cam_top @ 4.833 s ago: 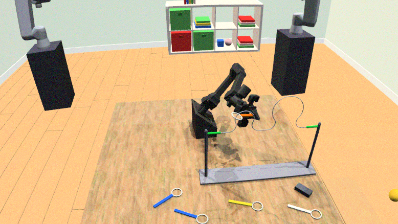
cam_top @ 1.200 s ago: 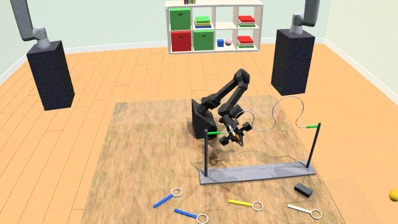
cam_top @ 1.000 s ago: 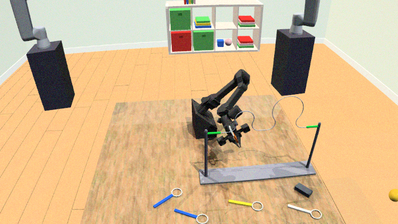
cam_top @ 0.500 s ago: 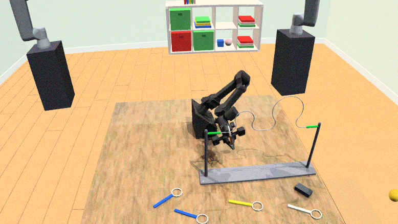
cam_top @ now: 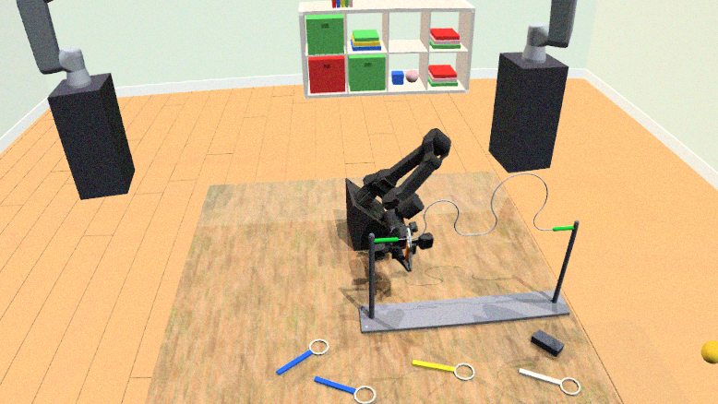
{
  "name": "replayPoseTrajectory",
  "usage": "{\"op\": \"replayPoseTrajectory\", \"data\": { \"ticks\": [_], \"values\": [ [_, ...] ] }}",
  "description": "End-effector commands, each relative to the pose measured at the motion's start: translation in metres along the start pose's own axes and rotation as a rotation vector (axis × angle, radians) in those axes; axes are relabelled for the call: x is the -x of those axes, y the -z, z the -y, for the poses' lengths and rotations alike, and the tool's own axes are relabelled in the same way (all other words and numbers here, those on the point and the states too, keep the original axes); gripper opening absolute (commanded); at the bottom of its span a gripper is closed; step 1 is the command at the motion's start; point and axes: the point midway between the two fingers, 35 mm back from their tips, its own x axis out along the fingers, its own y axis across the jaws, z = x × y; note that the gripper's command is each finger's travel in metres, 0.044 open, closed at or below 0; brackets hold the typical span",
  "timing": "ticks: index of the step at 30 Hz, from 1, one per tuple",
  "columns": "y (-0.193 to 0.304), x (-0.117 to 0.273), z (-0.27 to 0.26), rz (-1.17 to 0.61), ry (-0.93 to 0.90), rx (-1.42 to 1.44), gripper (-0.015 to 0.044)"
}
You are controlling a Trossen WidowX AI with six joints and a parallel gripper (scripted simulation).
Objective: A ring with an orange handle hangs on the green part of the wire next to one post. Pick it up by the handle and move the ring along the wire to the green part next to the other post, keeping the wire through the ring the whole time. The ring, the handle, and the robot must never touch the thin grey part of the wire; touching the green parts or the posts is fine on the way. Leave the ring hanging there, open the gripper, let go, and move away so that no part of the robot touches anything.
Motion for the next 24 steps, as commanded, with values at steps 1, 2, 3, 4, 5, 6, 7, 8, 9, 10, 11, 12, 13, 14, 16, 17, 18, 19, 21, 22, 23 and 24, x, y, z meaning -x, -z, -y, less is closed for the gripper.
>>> {"op": "replayPoseTrajectory", "data": {
  "ticks": [1, 2, 3, 4, 5, 6, 7, 8, 9, 10, 11, 12, 13, 14, 16, 17, 18, 19, 21, 22, 23, 24],
  "values": [
    [0.001, 0.001, 0.010, -0.006, 0.014, 0.023, -0.0150],
    [0.001, 0.002, 0.011, -0.007, 0.016, 0.027, -0.0150],
    [0.001, 0.002, 0.012, -0.007, 0.017, 0.030, -0.0150],
    [0.001, 0.002, 0.014, -0.008, 0.018, 0.032, -0.0150],
    [0.001, 0.002, 0.015, -0.008, 0.019, 0.035, -0.0150],
    [0.001, 0.002, 0.016, -0.008, 0.020, 0.037, -0.0150],
    [0.001, 0.003, 0.018, -0.008, 0.021, 0.039, -0.0150],
    [0.000, 0.003, 0.019, -0.008, 0.022, 0.041, -0.0150],
    [0.000, 0.003, 0.020, -0.008, 0.022, 0.042, -0.0150],
    [0.000, 0.003, 0.021, -0.008, 0.023, 0.043, -0.0150],
    [0.000, 0.003, 0.022, -0.009, 0.023, 0.044, -0.0150],
    [0.000, 0.004, 0.023, -0.009, 0.024, 0.045, -0.0150],
    [0.000, 0.004, 0.025, -0.009, 0.024, 0.046, -0.0150],
    [0.000, 0.004, 0.026, -0.009, 0.024, 0.046, -0.0150],
    [0.000, 0.004, 0.028, -0.009, 0.025, 0.047, -0.0150],
    [0.000, 0.004, 0.029, -0.009, 0.025, 0.048, -0.0150],
    [0.000, 0.005, 0.030, -0.009, 0.025, 0.048, -0.0150],
    [0.000, 0.005, 0.031, -0.008, 0.025, 0.048, -0.0150],
    [0.000, 0.005, 0.033, -0.008, 0.026, 0.048, -0.0150],
    [0.000, 0.005, 0.034, -0.008, 0.026, 0.049, -0.0150],
    [0.000, 0.005, 0.035, -0.008, 0.026, 0.049, -0.0150],
    [0.000, 0.005, 0.036, -0.008, 0.026, 0.049, -0.0150]
  ]
}}
